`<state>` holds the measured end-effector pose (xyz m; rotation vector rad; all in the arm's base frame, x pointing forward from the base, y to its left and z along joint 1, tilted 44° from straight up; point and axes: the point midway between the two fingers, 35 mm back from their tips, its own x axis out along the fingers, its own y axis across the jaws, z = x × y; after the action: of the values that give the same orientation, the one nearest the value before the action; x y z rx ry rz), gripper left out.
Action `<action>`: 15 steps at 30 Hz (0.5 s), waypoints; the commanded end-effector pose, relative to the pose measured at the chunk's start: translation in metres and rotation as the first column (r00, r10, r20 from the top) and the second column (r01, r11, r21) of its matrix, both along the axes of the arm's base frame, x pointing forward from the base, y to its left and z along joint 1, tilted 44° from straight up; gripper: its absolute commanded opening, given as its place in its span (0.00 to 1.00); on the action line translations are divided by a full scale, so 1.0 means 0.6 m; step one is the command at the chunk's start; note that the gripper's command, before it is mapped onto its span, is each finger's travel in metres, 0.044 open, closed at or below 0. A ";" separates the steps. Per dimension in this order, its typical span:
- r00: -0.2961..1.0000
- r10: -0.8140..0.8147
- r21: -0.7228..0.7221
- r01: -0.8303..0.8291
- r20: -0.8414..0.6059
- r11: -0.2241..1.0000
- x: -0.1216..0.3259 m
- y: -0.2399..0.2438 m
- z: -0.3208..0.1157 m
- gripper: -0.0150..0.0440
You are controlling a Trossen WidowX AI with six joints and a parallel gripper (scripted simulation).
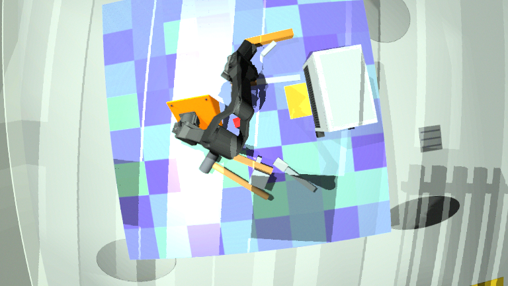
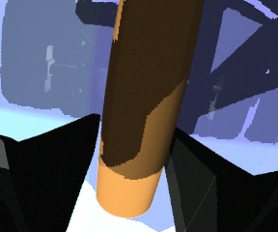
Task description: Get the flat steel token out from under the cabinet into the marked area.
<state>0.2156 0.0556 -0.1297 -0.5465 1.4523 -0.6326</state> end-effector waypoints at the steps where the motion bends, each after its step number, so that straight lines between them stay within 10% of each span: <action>1: 1.000 0.000 0.000 0.000 0.001 1.000 0.000 0.001 0.000 0.49; 15: 1.000 -0.004 0.000 0.004 0.005 1.000 0.004 0.000 0.001 0.25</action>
<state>0.2156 0.0558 -0.1295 -0.5468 1.4533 -0.6326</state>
